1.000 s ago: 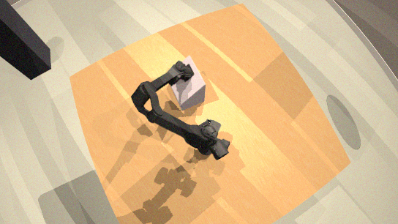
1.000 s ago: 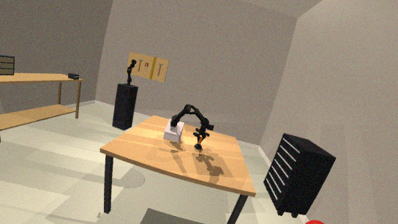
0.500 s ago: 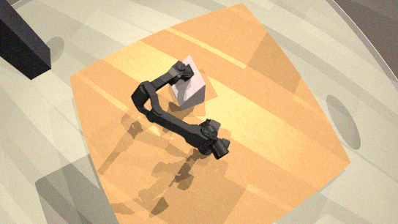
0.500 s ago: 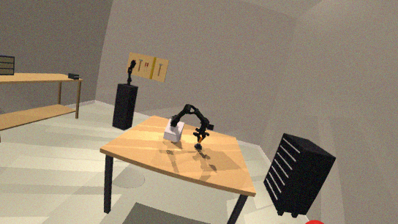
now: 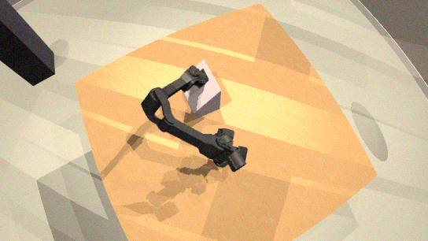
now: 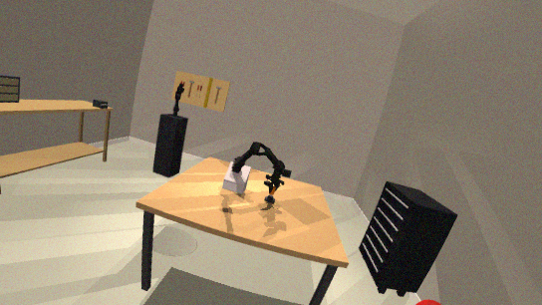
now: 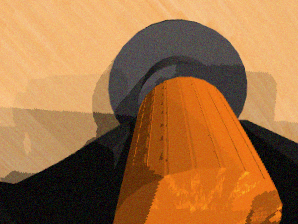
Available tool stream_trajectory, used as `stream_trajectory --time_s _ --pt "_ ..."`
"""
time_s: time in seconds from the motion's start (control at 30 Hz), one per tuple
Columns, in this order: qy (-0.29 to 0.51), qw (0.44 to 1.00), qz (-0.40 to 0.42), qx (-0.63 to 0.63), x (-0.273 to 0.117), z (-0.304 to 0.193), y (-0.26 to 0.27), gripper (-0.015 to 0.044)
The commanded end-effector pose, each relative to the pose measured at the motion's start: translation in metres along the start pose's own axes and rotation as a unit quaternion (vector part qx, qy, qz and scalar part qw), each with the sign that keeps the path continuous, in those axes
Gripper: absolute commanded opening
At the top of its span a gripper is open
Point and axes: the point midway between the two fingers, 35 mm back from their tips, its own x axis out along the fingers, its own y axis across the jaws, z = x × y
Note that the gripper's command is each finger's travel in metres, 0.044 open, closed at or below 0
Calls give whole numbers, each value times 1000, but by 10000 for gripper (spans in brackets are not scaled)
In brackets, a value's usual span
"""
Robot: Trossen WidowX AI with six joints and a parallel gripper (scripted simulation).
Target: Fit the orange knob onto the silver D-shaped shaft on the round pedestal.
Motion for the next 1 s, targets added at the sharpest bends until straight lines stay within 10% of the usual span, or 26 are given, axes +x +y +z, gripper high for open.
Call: stream_trajectory --time_s 0.0,0.97 --pt "1 1000 0 -4 1 0 0 0" --pt "1 994 0 -108 -2 0 -1 0"
